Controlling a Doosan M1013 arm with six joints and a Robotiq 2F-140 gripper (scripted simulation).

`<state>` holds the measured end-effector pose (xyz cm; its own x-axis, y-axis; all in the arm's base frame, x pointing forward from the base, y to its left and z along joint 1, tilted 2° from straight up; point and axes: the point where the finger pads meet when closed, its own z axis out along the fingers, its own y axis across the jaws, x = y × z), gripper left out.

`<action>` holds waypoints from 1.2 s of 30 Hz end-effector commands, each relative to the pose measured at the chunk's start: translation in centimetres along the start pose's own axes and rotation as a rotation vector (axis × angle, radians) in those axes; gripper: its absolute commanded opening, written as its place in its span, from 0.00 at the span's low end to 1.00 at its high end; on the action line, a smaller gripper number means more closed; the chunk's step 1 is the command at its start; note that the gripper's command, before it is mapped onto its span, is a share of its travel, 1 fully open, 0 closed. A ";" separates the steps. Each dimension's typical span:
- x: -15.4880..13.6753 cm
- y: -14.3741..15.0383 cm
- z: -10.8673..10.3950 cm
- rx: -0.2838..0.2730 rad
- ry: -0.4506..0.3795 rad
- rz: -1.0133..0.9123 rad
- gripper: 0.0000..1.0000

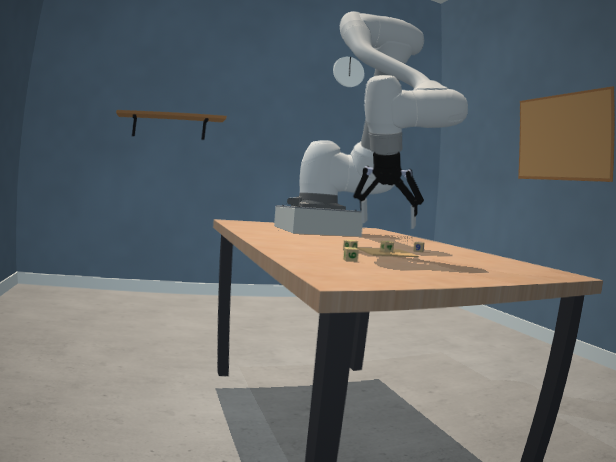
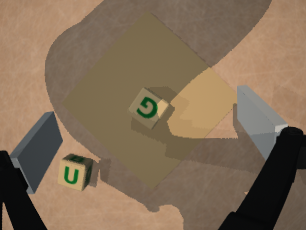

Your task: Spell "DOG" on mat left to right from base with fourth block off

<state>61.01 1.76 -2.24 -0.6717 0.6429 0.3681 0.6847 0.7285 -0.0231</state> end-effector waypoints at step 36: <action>-5.9 -9.0 -1.6 0.002 -0.005 -0.006 1.00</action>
<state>59.26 -9.00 -2.73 -0.6769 0.6399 0.3638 0.6801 0.7327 -0.0233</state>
